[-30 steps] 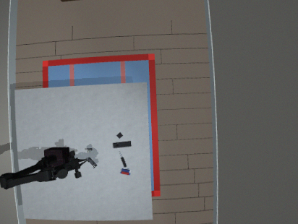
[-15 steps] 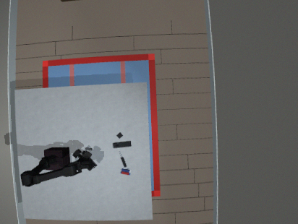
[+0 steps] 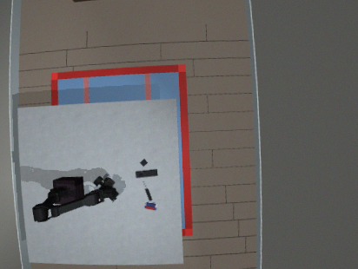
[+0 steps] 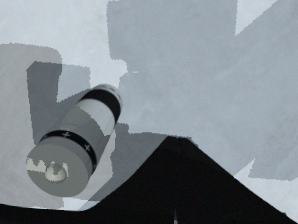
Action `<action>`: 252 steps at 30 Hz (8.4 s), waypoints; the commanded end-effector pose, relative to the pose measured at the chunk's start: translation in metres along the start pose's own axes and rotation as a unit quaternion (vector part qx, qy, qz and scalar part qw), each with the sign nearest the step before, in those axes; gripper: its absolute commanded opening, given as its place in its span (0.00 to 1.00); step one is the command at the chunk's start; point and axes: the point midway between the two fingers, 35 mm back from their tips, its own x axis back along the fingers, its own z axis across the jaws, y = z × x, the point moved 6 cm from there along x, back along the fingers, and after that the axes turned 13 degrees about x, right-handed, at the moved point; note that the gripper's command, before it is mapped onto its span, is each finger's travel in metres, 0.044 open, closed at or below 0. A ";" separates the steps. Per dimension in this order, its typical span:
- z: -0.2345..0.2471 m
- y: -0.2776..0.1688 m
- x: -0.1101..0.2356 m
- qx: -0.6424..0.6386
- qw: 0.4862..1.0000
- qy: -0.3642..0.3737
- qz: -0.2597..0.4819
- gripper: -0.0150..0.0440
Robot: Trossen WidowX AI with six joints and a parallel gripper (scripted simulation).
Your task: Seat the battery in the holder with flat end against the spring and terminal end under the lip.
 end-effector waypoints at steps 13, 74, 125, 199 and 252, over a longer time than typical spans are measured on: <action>0.020 0.007 0.002 0.002 1.000 -0.003 -0.002 0.25; 0.072 0.020 0.046 0.362 0.932 -0.003 -0.001 0.65; 0.086 0.020 -0.040 0.708 0.706 -0.002 -0.001 0.65; -0.036 -0.098 -0.005 0.676 0.726 0.068 -0.106 0.37; -0.066 -0.106 -0.028 0.663 0.706 0.140 -0.207 0.37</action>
